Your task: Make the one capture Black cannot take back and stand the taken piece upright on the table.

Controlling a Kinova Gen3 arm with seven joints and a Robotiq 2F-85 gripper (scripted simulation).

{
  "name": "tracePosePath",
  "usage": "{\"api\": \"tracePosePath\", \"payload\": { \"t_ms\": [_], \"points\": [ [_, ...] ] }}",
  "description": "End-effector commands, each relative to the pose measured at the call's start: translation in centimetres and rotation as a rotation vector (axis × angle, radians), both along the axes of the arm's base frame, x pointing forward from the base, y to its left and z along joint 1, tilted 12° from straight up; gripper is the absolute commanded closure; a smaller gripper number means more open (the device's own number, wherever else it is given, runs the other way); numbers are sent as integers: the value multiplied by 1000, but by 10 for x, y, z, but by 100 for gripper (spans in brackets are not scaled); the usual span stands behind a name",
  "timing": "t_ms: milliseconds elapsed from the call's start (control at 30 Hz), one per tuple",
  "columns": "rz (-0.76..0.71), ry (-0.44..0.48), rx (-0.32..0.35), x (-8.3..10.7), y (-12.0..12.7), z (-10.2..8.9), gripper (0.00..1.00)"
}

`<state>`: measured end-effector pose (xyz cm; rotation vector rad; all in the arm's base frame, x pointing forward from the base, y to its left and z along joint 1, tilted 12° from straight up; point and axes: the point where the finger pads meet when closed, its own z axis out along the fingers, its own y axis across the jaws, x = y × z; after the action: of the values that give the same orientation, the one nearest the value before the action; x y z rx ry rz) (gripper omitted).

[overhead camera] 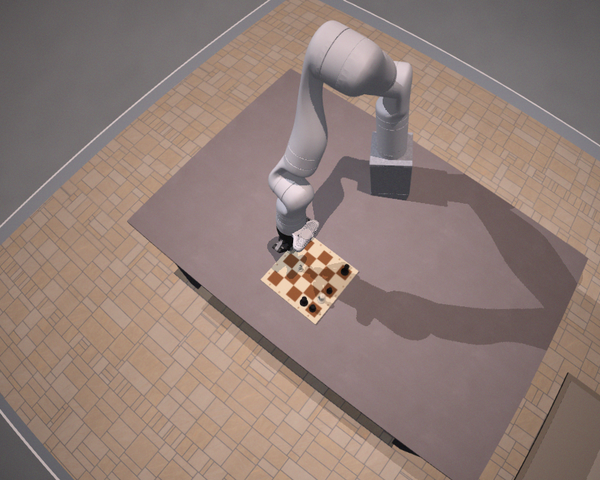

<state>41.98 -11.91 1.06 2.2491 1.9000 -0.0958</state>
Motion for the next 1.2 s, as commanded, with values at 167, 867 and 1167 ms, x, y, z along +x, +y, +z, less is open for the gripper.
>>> {"api": "tracePosePath", "payload": {
  "t_ms": [167,867,1167],
  "points": [
    [-2,2,0,0,-3,-12,100],
    [-2,2,0,6,-18,-88,100],
    [-2,2,0,6,-18,-92,100]
  ]
}}
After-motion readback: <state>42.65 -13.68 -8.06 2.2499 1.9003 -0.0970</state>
